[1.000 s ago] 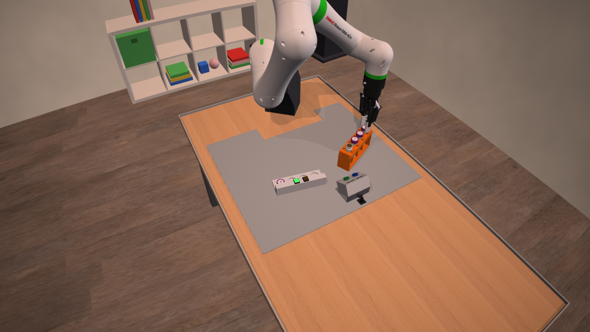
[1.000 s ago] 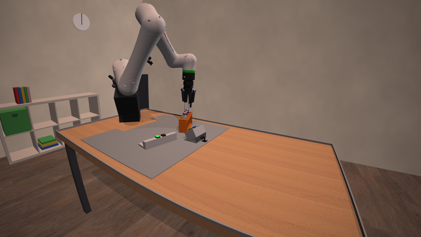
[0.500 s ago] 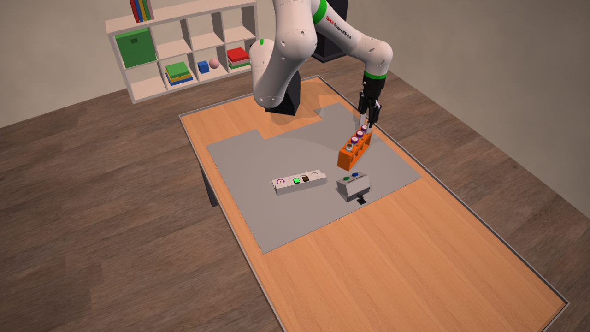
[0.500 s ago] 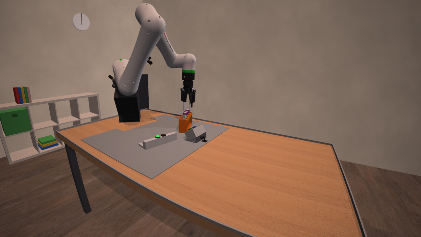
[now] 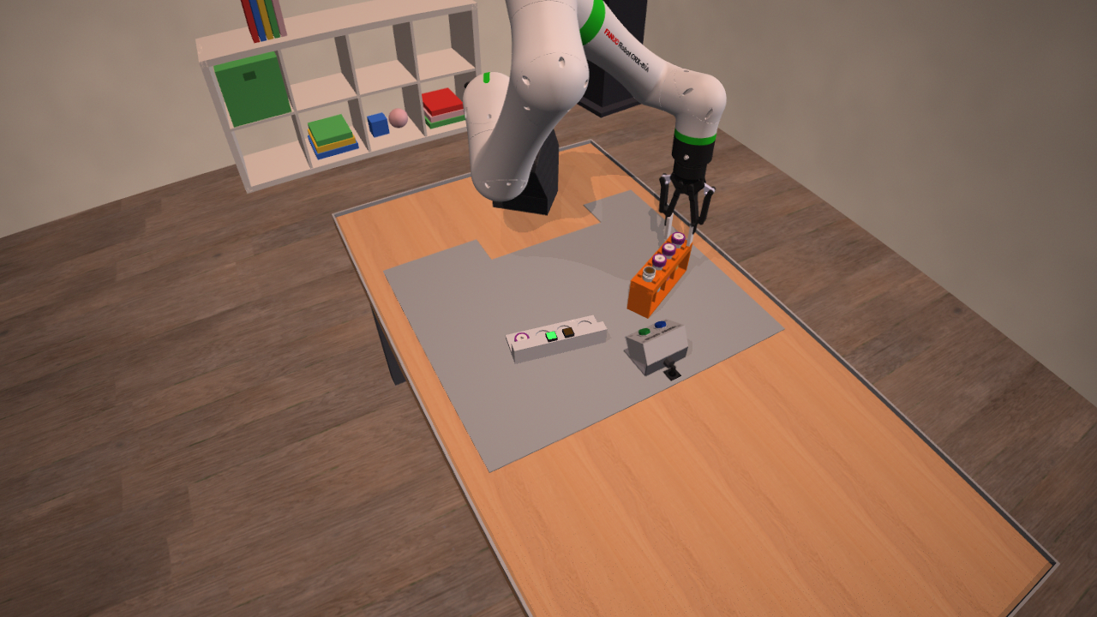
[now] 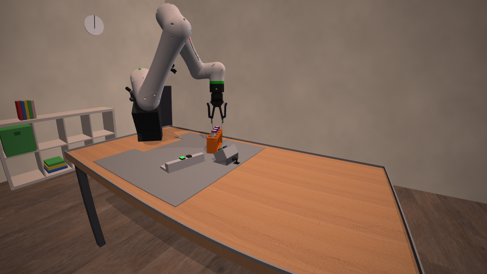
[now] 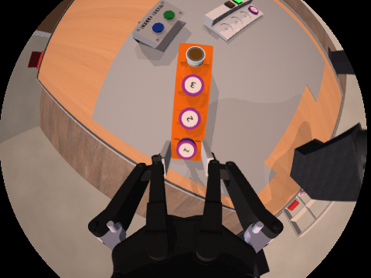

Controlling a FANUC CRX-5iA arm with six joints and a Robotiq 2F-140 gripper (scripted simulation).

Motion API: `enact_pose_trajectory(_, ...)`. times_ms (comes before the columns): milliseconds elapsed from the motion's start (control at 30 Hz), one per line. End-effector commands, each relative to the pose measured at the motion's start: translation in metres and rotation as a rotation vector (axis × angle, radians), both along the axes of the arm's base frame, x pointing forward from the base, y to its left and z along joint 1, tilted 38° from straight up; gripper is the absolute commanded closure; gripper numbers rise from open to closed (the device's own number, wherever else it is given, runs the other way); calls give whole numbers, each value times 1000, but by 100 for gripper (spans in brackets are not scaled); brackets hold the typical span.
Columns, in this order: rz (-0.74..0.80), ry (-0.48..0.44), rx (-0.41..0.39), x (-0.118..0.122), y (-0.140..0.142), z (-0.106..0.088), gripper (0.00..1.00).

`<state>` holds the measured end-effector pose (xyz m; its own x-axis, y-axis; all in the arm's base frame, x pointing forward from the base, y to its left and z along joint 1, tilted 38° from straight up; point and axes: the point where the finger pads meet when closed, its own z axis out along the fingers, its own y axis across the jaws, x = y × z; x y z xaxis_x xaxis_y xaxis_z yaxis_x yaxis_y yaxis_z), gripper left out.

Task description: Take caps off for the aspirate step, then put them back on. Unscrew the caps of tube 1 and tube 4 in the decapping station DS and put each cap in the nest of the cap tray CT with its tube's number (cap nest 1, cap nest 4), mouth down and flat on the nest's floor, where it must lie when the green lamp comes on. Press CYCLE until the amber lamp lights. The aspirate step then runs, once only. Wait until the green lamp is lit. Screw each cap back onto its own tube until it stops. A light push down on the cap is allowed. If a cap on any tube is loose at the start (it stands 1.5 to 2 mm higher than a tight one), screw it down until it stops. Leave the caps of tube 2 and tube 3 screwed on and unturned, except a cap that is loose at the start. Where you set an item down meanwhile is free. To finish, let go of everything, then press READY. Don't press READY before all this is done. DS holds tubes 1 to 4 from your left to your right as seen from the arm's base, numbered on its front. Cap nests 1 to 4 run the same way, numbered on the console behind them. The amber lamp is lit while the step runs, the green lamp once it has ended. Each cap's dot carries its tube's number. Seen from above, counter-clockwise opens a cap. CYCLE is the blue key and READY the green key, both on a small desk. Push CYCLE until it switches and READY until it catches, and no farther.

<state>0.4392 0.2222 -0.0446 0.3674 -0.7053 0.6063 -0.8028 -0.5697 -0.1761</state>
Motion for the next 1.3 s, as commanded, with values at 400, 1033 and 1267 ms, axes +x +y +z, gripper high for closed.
enact_pose_trajectory(400,306,203,-185,0,0,0,65)
enact_pose_trajectory(1033,149,118,-94,0,0,0,100)
enact_pose_trajectory(1267,-46,12,19,0,0,0,100)
